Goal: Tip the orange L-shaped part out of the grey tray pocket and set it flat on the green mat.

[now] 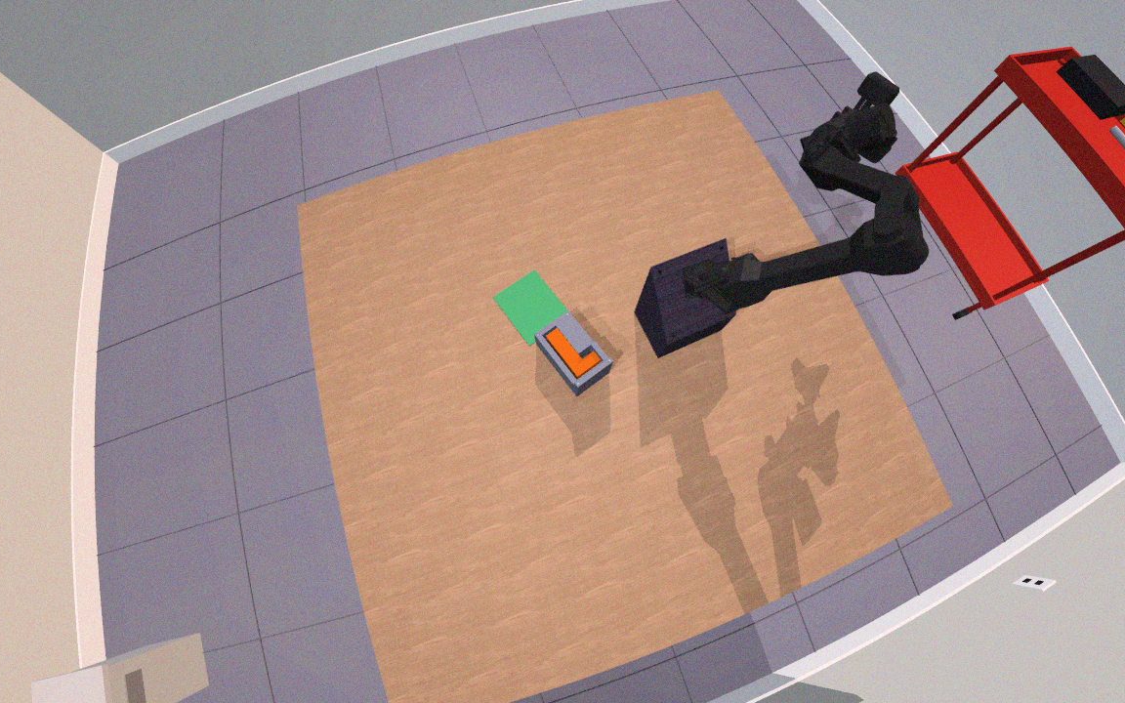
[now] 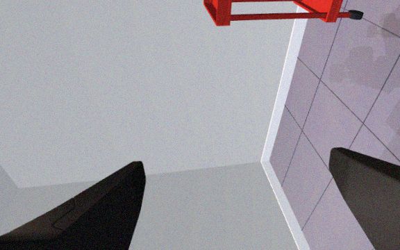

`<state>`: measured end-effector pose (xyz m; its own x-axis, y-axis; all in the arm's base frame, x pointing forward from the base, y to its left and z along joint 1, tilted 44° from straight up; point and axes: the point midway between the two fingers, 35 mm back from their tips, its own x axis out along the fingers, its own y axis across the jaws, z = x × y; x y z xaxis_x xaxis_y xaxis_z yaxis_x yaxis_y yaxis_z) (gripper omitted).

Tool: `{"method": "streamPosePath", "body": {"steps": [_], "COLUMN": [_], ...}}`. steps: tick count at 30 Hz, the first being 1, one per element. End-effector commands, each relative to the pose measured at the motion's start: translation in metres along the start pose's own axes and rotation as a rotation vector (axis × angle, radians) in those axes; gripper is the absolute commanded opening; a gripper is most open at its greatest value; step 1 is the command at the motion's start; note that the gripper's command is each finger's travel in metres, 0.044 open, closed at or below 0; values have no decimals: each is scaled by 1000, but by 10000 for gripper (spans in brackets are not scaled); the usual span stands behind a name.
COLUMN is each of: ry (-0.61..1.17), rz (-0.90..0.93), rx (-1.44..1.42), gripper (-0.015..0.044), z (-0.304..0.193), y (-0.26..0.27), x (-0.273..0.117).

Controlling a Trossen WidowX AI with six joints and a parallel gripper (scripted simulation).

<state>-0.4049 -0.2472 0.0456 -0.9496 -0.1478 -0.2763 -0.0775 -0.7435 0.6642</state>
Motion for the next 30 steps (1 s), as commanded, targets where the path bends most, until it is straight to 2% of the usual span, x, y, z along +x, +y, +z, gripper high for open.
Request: {"method": "streamPosePath", "body": {"steps": [1,8,11,14,18,21,26,30], "ry": [8,210,340,404,544,685,947,1143], "rz": [-1,77,177,214,300,391,601,823], "rx": [-15,-141,-280,-311,-453,-630,-946,-1224], "gripper": [374,190,180,180,180,180,180,180], "z": [-2,-65,-108,-126,-169,-207,-262,-284], "y": [0,30,55,64,77,79,69,42], "x": [-1,-36,-72,-90,-138,-188,-299,-393]}}
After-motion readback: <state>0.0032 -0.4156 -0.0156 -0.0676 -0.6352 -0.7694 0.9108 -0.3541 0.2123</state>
